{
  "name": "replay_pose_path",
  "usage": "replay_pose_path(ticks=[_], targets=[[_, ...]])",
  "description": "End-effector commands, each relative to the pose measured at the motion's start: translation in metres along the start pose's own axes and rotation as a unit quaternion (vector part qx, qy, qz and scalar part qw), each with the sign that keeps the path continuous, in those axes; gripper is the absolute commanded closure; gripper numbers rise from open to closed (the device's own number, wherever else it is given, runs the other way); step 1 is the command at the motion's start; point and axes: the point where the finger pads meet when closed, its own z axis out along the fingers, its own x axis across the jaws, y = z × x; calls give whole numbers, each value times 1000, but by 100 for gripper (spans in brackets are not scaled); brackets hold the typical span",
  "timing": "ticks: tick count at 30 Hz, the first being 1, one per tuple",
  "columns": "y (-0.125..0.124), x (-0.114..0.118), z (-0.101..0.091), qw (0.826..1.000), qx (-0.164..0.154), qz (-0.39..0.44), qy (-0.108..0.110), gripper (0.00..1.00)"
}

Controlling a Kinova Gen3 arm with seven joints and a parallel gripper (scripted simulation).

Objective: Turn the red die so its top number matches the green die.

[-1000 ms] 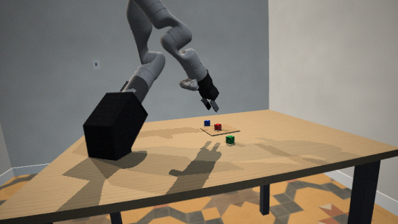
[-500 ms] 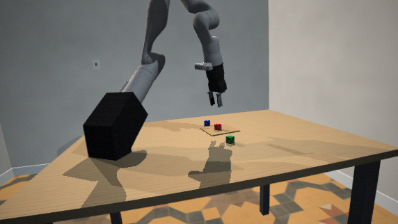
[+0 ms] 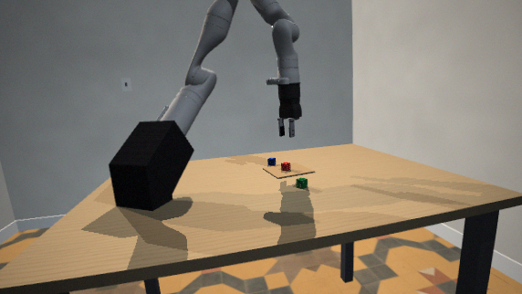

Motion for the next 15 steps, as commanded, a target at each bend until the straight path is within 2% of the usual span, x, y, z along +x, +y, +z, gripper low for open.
replay_pose_path(ticks=[1, 10, 11, 15], targets=[[4, 1, 0, 1000, 18, -12, -9, 21], [6, 3, 0, 1000, 23, -14, -12, 21], [6, 3, 0, 1000, 23, -14, -12, 0], [6, 3, 0, 1000, 23, -14, -12, 0]])
